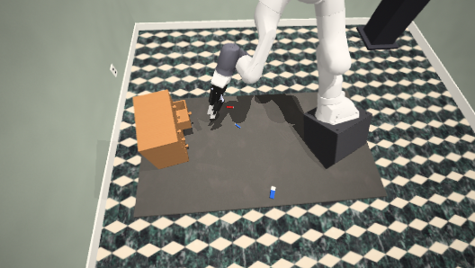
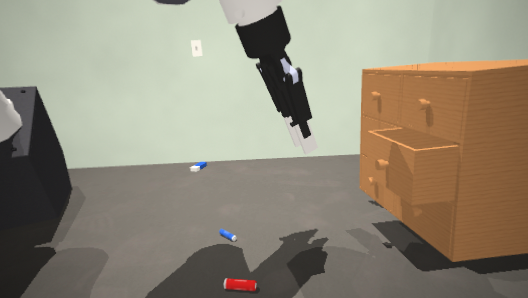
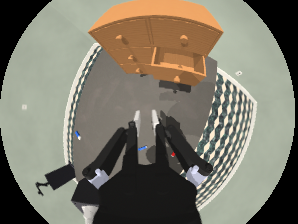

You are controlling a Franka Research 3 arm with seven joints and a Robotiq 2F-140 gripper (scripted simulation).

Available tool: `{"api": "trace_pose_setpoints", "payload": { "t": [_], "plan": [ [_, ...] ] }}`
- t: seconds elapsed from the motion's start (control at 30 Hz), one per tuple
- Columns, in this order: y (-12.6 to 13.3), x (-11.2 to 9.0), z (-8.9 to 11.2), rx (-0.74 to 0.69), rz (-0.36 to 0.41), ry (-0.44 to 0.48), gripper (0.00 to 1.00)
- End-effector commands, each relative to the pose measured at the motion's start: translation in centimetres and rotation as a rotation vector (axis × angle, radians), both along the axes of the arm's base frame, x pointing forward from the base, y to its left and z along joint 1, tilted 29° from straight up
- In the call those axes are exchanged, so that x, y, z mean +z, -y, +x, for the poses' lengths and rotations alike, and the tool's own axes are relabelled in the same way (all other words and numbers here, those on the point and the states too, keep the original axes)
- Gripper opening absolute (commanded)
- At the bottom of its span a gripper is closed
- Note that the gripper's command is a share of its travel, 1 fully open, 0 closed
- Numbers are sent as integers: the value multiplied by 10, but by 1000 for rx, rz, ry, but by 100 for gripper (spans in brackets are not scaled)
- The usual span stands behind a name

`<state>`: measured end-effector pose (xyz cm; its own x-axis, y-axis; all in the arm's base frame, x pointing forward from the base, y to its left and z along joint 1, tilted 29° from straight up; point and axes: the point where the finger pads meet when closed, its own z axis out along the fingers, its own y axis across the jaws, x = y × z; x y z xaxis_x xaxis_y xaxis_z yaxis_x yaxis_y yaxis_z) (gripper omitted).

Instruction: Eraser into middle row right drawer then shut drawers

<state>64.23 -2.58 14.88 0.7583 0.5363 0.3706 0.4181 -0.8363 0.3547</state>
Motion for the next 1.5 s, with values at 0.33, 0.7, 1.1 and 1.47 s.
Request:
{"api": "trace_pose_setpoints", "payload": {
  "t": [0.33,0.7,1.1,1.47],
  "plan": [
    [17,20,-33,-133,-72,-93,28],
    [28,39,-57,-209,-122,-137,28],
    [38,56,-77,-272,-161,-167,28],
    [44,68,-92,-318,-187,-186,28]
  ]
}}
